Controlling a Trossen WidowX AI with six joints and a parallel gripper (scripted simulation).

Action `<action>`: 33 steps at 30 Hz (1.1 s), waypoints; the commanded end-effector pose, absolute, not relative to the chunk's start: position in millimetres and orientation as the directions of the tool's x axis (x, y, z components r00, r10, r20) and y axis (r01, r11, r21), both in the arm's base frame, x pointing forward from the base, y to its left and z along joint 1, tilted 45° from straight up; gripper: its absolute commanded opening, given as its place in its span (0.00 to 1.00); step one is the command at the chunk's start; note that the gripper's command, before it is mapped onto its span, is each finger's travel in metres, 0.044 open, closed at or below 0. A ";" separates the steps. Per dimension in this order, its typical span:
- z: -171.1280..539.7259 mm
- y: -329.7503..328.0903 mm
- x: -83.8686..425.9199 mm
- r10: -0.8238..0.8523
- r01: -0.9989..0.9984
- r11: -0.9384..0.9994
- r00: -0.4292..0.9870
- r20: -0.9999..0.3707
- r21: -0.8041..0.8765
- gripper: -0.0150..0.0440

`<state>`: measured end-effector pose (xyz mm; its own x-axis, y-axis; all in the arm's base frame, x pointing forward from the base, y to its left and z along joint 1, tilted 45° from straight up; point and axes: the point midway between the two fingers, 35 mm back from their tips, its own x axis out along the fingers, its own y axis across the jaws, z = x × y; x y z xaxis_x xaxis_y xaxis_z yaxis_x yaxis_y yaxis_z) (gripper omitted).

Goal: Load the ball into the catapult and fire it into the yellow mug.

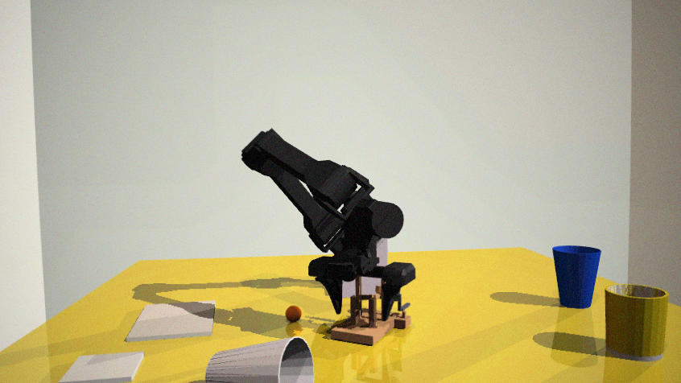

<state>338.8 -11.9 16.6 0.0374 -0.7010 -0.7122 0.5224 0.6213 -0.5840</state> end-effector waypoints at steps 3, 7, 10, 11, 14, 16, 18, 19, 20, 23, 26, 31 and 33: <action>16.6 -11.9 338.8 -0.701 0.522 0.621 0.037 -0.712 -0.584 0.87; 16.6 -11.9 338.8 -0.701 0.522 0.621 0.037 -0.712 -0.584 0.69; 16.6 -11.9 338.8 -0.701 0.522 0.621 0.037 -0.712 -0.584 0.56; 16.6 -11.9 338.8 -0.701 0.522 0.621 0.037 -0.712 -0.584 0.51; 16.6 -11.9 338.8 -0.701 0.522 0.621 0.037 -0.712 -0.584 0.44; 16.6 -11.9 338.8 -0.701 0.522 0.621 0.037 -0.712 -0.584 0.42; 18.4 -9.9 338.9 -0.701 0.522 0.622 0.037 -0.712 -0.584 0.37; 24.0 -3.9 339.1 -0.700 0.522 0.622 0.037 -0.713 -0.583 0.32; 33.6 5.9 338.8 -0.699 0.522 0.623 0.037 -0.714 -0.583 0.28; 51.6 23.3 336.7 -0.700 0.522 0.623 0.037 -0.714 -0.583 0.25; 50.3 24.9 336.6 -0.699 0.517 0.625 0.037 -0.714 -0.585 0.25; 16.4 64.6 330.6 -0.686 0.386 0.681 0.041 -0.726 -0.622 0.25; 0.3 82.5 325.2 -0.683 0.323 0.700 0.042 -0.730 -0.637 0.25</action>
<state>333.7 47.9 22.8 0.0303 -0.6947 -0.7187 0.4290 0.6585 -0.6184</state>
